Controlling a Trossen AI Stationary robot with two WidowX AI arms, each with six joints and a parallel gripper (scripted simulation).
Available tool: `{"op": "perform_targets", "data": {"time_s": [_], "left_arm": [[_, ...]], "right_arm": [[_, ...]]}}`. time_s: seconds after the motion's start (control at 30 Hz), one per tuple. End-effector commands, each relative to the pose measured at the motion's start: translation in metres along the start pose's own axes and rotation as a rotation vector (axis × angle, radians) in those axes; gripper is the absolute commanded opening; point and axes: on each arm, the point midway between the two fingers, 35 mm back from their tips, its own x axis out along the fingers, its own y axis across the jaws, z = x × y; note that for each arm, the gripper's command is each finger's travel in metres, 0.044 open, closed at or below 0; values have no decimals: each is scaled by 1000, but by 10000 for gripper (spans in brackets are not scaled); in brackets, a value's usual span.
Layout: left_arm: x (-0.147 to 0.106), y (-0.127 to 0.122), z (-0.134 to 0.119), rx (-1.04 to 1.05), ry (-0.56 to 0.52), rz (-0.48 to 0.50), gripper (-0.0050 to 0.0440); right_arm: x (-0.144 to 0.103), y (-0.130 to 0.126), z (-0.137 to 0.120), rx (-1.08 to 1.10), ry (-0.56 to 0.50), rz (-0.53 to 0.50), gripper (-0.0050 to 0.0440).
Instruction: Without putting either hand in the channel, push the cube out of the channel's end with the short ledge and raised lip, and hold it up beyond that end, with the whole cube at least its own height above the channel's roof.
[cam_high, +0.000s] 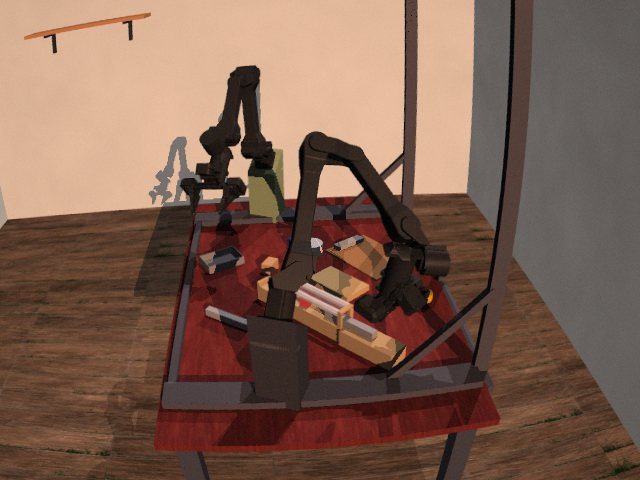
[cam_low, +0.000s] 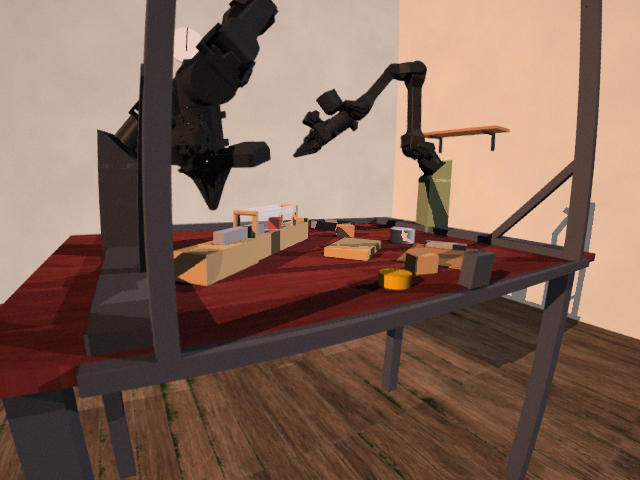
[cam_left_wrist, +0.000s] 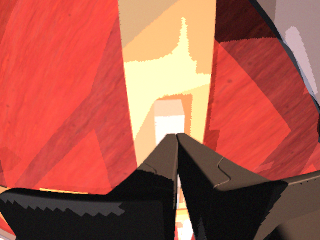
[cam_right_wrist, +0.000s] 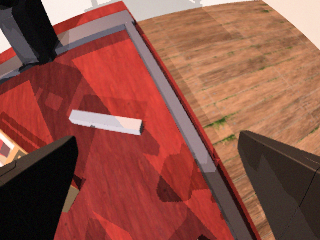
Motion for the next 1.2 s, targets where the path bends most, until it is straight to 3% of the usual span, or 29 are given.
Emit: {"op": "perform_targets", "data": {"time_s": [0.0, 1.17], "left_arm": [[-3, 4, 8, -19, 39, 15, 0], [26, 1, 18, 1, 42, 16, 0]], "right_arm": [[-3, 0, 11, 1, -30, -1, 400], [-3, 0, 11, 1, -30, -1, 400]]}}
